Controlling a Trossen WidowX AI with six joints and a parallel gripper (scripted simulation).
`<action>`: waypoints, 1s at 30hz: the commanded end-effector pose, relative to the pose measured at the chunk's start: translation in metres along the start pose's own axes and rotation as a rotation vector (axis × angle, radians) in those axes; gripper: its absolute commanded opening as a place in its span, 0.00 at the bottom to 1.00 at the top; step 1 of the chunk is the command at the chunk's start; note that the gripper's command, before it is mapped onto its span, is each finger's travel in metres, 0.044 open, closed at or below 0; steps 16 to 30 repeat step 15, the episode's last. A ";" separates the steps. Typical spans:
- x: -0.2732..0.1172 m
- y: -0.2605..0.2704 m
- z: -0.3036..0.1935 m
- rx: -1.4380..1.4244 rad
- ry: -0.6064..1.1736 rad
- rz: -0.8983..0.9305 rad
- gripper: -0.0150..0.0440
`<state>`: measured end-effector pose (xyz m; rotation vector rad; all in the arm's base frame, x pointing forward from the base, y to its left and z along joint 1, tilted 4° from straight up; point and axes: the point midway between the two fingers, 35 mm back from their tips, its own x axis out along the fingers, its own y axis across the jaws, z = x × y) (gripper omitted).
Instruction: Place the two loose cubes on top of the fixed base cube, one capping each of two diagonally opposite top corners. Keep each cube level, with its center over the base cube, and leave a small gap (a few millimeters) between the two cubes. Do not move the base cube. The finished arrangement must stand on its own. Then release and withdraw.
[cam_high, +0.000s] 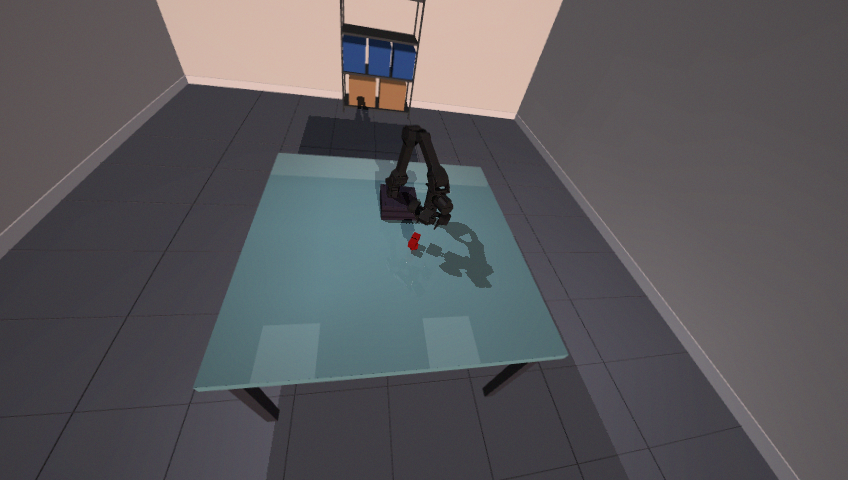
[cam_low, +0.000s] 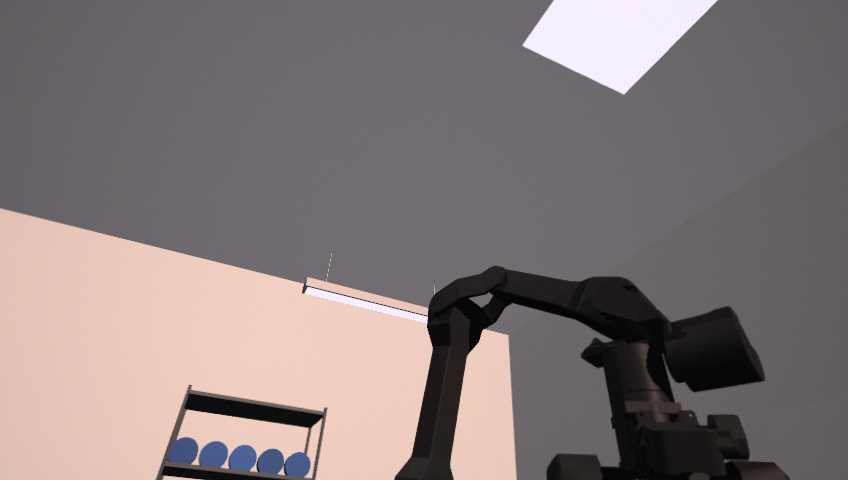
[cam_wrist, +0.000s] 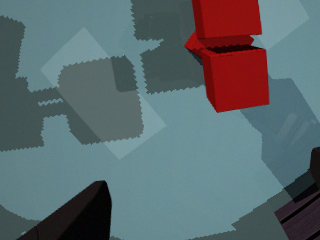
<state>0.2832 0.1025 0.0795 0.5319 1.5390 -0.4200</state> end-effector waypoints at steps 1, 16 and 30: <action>0.000 0.036 -0.044 -0.018 0.007 -0.002 0.93; -0.001 0.048 -0.061 -0.018 0.009 0.000 0.93; -0.001 0.048 -0.061 -0.018 0.009 0.000 0.93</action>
